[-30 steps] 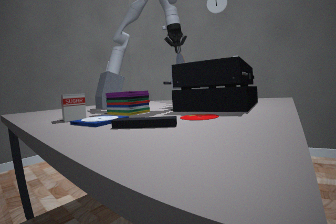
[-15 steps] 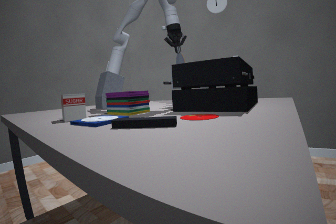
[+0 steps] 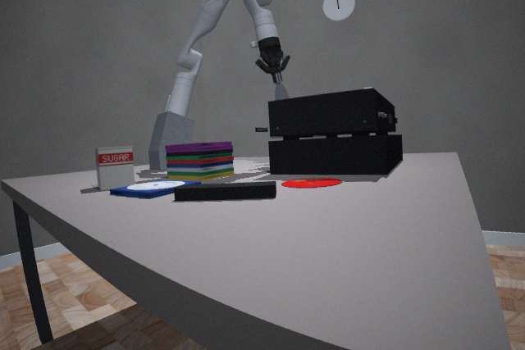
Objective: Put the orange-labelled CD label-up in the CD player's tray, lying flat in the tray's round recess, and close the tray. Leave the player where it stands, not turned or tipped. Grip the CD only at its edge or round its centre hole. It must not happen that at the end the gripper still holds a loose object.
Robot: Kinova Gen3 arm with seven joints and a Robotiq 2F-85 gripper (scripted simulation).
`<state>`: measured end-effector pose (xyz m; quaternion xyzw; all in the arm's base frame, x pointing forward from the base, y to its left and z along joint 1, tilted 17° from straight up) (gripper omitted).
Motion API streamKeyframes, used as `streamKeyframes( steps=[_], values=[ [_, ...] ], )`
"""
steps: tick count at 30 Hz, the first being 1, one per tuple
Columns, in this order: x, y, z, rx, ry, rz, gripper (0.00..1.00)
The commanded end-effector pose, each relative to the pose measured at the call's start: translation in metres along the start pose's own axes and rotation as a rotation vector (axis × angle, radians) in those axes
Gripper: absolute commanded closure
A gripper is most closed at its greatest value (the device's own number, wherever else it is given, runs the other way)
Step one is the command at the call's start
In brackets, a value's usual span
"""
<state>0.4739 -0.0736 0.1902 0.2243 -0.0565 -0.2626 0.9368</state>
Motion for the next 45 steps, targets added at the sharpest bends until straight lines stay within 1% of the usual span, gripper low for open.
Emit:
streamKeyframes(
  steps=[1,6,8,23,25,40,42,45],
  values=[
    [0.0,-0.007,0.002,0.013,-0.007,-0.01,0.89],
    [-0.001,-0.013,0.002,0.04,-0.013,-0.01,0.89],
    [-0.001,-0.013,0.002,0.04,-0.013,-0.01,0.89],
    [-0.007,-0.034,0.0,0.143,-0.04,-0.009,0.89],
    [-0.007,-0.034,0.0,0.143,-0.04,-0.009,0.89],
    [-0.014,-0.06,-0.006,0.275,-0.073,-0.009,0.89],
    [-0.014,-0.06,-0.006,0.275,-0.073,-0.009,0.89],
    [-0.015,-0.066,-0.008,0.304,-0.081,-0.009,0.89]
  ],
)
Point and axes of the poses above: the point where the finger pads meet when closed, its own z axis back along the fingers, its own y axis across the jaws, x = y × z, the point moved 7 cm from there along z, back along the fingers, and after that the axes turned 14 degrees about z, right-handed, at the moved point
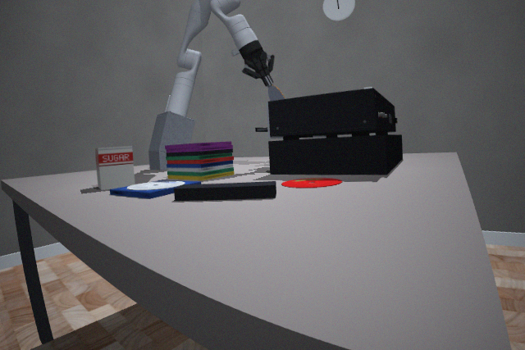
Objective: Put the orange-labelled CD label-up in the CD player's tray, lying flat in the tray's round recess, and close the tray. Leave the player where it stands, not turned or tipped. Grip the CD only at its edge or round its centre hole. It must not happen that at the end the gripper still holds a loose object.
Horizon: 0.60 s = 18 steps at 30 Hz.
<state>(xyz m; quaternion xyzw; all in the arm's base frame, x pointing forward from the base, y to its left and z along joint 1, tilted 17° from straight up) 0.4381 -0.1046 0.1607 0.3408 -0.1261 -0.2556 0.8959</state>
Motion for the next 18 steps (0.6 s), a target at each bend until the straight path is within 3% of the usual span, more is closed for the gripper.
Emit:
streamKeyframes(
  steps=[1,18],
  values=[
    [-0.002,-0.015,0.002,0.039,-0.015,-0.018,0.89],
    [-0.01,-0.048,-0.002,0.202,-0.057,-0.017,0.89]
  ],
)
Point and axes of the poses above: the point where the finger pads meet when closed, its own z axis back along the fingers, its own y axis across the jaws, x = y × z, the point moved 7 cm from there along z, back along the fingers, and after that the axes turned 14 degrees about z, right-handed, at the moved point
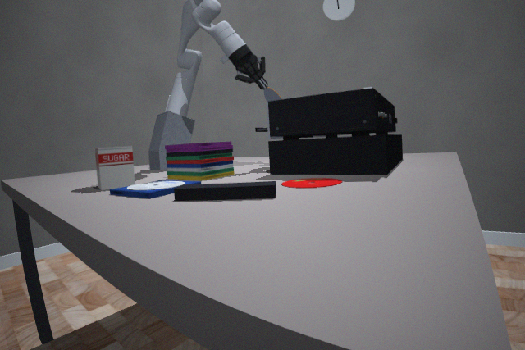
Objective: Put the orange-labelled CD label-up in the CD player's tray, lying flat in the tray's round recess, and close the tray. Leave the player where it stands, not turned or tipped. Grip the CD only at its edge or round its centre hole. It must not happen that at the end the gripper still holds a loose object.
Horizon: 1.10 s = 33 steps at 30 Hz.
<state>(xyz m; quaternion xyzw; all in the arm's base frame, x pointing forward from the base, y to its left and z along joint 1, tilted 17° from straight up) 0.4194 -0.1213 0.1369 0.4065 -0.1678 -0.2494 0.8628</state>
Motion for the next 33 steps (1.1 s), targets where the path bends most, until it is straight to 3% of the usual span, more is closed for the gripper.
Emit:
streamKeyframes(
  steps=[1,11,13,24,33],
  values=[
    [-0.003,-0.017,0.001,0.049,-0.017,-0.023,0.89],
    [-0.01,-0.042,-0.002,0.175,-0.05,-0.022,0.89],
    [-0.01,-0.042,-0.002,0.175,-0.05,-0.022,0.89],
    [-0.017,-0.068,-0.008,0.303,-0.083,-0.021,0.89],
    [-0.021,-0.08,-0.012,0.364,-0.099,-0.021,0.89]
  ],
)
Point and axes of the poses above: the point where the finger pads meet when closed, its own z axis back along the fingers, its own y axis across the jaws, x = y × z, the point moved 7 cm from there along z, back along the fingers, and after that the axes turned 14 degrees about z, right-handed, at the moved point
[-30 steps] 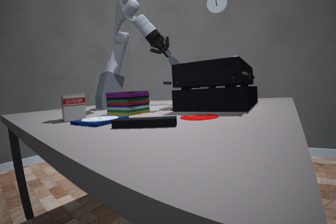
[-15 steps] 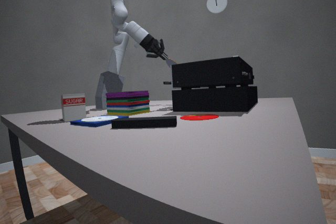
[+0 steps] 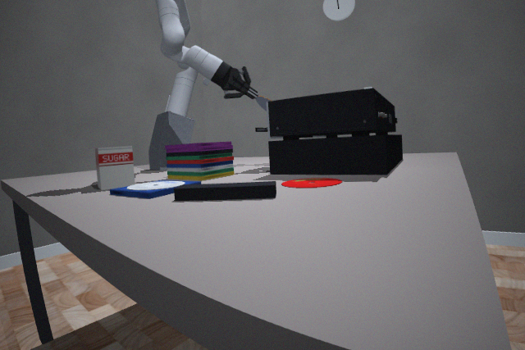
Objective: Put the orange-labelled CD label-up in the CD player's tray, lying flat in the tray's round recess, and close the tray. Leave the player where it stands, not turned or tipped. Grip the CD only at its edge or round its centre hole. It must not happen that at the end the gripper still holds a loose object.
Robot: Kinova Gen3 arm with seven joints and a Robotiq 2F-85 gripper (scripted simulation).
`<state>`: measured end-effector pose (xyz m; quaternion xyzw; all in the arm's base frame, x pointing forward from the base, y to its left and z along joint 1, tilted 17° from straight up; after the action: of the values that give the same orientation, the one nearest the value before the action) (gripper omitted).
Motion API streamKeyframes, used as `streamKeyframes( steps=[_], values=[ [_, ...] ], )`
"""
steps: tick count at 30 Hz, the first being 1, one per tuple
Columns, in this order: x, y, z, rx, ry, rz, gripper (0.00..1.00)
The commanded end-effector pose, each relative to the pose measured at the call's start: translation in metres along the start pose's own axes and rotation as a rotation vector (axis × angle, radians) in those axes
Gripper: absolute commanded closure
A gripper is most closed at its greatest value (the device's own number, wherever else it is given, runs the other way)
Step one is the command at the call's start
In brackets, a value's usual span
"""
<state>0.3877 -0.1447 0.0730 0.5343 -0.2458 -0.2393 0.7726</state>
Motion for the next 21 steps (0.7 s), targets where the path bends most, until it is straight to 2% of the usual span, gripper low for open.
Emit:
streamKeyframes(
  steps=[1,11,21],
  values=[
    [-0.003,-0.01,0.0,0.033,-0.01,-0.014,0.89],
    [-0.006,-0.021,-0.001,0.087,-0.024,-0.014,0.89],
    [-0.007,-0.025,-0.001,0.106,-0.029,-0.014,0.89]
  ],
)
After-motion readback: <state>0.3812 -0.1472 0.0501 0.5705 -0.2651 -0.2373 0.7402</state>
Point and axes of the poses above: the point where the finger pads meet when closed, its own z axis back along the fingers, its own y axis across the jaws, x = y × z, the point moved 7 cm from there along z, back along the fingers, and after that the axes turned 14 degrees about z, right-handed, at the moved point
